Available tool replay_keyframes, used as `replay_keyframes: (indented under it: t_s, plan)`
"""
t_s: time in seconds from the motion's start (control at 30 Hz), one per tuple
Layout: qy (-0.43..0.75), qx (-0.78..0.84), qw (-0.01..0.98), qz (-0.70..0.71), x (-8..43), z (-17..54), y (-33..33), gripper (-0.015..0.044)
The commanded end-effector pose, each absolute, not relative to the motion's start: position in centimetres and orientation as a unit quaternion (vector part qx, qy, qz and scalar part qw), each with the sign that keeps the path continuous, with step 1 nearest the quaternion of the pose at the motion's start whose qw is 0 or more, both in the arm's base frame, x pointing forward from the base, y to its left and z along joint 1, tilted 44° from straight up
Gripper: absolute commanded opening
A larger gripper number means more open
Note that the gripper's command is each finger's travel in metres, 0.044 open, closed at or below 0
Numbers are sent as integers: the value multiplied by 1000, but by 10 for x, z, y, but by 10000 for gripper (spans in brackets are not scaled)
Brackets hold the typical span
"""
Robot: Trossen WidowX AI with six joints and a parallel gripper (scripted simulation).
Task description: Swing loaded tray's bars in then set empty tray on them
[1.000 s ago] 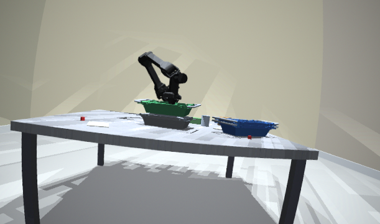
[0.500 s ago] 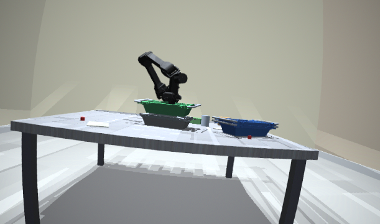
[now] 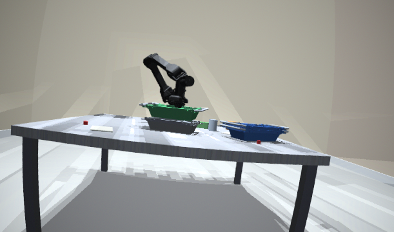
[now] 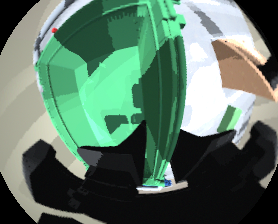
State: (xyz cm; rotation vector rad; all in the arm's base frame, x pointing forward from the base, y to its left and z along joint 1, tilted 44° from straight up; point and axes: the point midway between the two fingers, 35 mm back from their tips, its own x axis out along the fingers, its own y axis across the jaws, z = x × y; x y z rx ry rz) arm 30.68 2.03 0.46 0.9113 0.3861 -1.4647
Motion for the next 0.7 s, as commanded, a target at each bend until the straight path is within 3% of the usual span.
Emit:
replay_keyframes:
  t_s: [0.0, 0.67]
  plan:
    - [176, 392, 628, -649, 302, 1, 16, 29]
    - [176, 392, 628, -649, 302, 1, 16, 323]
